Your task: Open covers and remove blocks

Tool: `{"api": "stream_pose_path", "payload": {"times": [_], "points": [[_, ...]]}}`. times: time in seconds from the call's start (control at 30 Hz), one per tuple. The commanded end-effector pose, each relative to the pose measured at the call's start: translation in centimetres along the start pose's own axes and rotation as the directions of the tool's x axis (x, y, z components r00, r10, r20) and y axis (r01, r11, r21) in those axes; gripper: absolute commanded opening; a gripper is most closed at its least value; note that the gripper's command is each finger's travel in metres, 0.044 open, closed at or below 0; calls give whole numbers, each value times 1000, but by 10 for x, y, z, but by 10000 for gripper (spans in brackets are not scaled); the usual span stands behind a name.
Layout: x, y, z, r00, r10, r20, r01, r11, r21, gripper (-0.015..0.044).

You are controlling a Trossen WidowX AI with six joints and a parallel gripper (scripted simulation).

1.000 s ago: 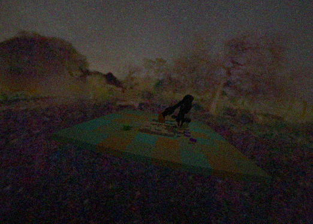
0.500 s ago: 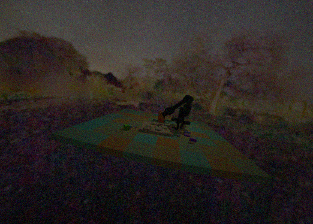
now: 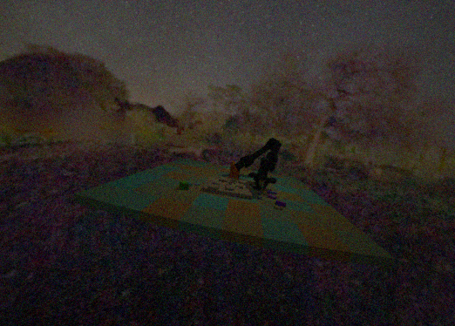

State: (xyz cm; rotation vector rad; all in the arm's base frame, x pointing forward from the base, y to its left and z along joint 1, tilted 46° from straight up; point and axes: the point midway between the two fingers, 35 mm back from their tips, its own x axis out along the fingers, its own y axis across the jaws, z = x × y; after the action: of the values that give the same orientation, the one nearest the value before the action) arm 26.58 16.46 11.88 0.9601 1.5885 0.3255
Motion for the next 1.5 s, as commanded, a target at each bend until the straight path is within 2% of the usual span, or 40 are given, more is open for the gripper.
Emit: {"api": "stream_pose_path", "payload": {"times": [0.0, 0.2, 1.03, 1.1, 1.23, 1.47], "points": [[0, 0, 0, 1000, -1, -1, 1, 1000, -1, 290], [-2, 0, 0, 1000, -2, 0, 2, 1000, -1, 440], [-76, -1, 0, 1000, -8, 3, 8, 1000, 5, 440], [-76, -4, 3, 1000, -9, 4, 9, 999, -41, 387], [-76, -18, 20, 1000, -17, 10, 19, 952, -305, 282], [-77, -49, 47, 999, -28, 16, 31, 701, -712, 99]]}}
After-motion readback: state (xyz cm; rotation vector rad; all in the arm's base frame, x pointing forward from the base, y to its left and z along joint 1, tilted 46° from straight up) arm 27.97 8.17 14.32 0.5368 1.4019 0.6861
